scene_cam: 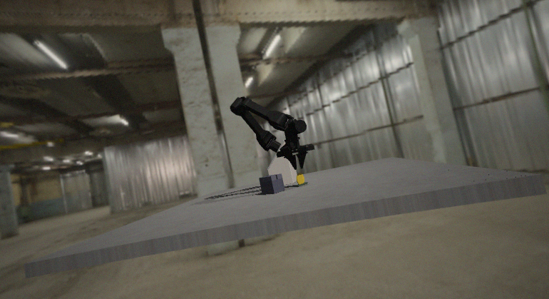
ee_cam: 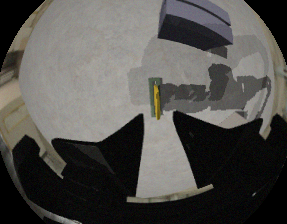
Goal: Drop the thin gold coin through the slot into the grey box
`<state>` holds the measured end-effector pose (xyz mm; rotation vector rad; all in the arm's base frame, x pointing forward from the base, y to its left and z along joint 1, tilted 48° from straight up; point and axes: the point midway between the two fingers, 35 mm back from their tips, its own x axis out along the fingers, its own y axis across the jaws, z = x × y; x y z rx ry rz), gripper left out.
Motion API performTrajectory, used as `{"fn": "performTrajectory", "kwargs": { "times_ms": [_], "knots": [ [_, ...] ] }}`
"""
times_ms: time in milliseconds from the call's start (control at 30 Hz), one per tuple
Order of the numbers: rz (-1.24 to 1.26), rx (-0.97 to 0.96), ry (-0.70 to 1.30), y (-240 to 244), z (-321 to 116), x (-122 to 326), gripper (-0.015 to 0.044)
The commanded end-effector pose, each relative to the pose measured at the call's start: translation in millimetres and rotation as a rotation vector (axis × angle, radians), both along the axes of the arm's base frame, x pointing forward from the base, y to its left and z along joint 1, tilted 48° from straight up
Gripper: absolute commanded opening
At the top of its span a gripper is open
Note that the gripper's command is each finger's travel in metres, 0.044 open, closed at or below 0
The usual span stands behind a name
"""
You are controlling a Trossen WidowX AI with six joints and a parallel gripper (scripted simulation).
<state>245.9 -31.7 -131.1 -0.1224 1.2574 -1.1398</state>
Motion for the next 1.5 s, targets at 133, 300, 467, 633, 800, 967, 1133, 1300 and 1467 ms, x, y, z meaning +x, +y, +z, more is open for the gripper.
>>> {"fn": "performTrajectory", "kwargs": {
  "times_ms": [133,300,467,633,800,967,1133,1300,1467],
  "knots": [
    [0.003,-0.003,0.009,-9,-7,-3,0.0161],
    [0.003,-0.002,0.009,-15,-13,-4,0.0161],
    [0.004,-0.002,0.009,-21,-18,-5,0.0161],
    [0.004,-0.002,0.009,-27,-23,-6,0.0161],
    [0.004,-0.003,0.009,-33,-29,-7,0.0161],
    [0.003,-0.004,0.010,-38,-34,-9,0.0161],
    [0.003,-0.005,0.011,-44,-39,-10,0.0161],
    [0.003,-0.007,0.011,-49,-43,-12,0.0161],
    [0.003,-0.007,0.011,-50,-43,-12,0.0056]
  ]
}}
